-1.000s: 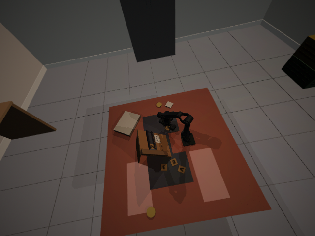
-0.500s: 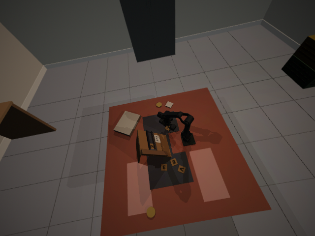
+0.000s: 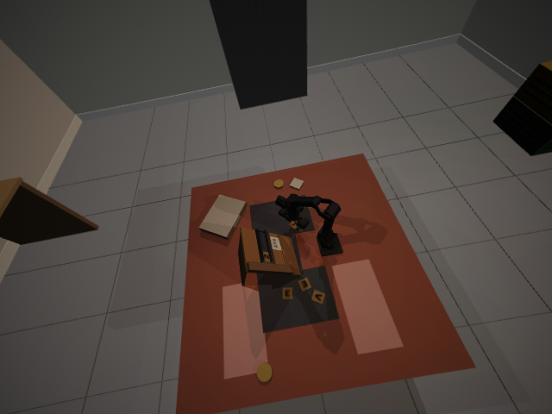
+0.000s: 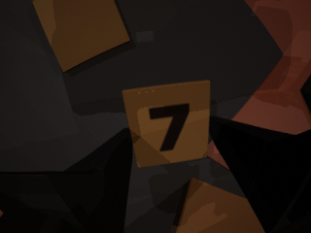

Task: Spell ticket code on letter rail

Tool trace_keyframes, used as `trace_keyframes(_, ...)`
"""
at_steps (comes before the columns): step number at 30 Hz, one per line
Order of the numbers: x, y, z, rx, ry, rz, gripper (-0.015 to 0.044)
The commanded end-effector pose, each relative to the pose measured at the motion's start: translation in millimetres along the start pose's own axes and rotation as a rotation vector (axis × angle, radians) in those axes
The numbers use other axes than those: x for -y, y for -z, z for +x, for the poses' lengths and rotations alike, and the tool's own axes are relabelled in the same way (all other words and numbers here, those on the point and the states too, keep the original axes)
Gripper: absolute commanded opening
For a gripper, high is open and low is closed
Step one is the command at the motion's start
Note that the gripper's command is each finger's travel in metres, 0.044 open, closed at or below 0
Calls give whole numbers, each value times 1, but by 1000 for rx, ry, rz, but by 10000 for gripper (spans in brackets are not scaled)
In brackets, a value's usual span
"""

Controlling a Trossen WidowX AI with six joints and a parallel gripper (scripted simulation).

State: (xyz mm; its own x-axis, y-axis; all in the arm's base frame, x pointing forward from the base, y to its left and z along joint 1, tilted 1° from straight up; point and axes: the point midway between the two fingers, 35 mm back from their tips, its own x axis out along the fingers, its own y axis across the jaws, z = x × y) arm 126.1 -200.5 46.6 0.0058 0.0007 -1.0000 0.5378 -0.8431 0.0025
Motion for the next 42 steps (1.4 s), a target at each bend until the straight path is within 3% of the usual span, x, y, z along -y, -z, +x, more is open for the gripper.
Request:
trace_keyframes(1, -1, 0, -3, 4, -5, 6, 0)
trace_keyframes(24, 1, 1, -7, -1, -2, -5, 0)
trace_keyframes(42, -37, 25, -27, -79, -178, -519, 0)
